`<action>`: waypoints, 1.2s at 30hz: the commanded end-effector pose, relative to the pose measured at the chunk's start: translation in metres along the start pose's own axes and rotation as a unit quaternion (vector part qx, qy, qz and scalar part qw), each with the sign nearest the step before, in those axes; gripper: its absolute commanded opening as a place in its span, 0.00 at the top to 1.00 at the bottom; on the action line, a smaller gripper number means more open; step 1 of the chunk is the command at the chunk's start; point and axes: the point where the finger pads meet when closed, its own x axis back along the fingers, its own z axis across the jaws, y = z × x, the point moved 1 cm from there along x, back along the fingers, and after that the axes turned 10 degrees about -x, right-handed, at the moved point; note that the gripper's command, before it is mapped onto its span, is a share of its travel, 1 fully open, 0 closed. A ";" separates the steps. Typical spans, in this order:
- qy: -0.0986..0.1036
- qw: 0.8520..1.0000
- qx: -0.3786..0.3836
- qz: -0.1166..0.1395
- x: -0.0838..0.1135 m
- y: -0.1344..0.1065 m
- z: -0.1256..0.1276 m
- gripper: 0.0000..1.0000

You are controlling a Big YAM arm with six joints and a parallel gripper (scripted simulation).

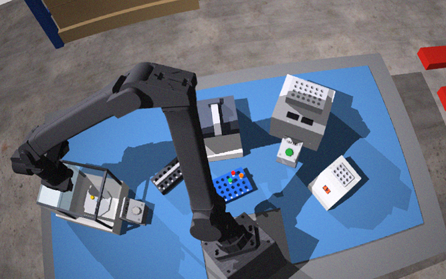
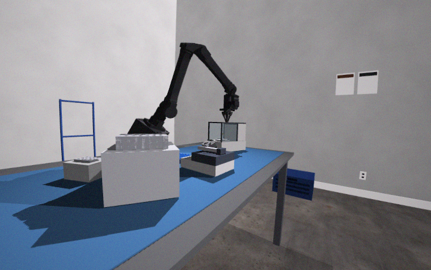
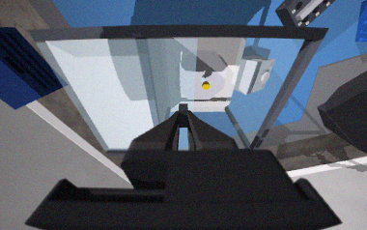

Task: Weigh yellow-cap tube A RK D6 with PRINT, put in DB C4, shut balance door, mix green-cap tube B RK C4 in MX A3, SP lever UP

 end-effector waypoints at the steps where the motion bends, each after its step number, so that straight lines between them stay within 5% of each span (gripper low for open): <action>1: 0.017 1.000 -0.006 0.004 0.011 0.000 0.001 0.94; 36: 0.017 1.000 -0.008 0.004 0.010 0.005 -0.029 0.94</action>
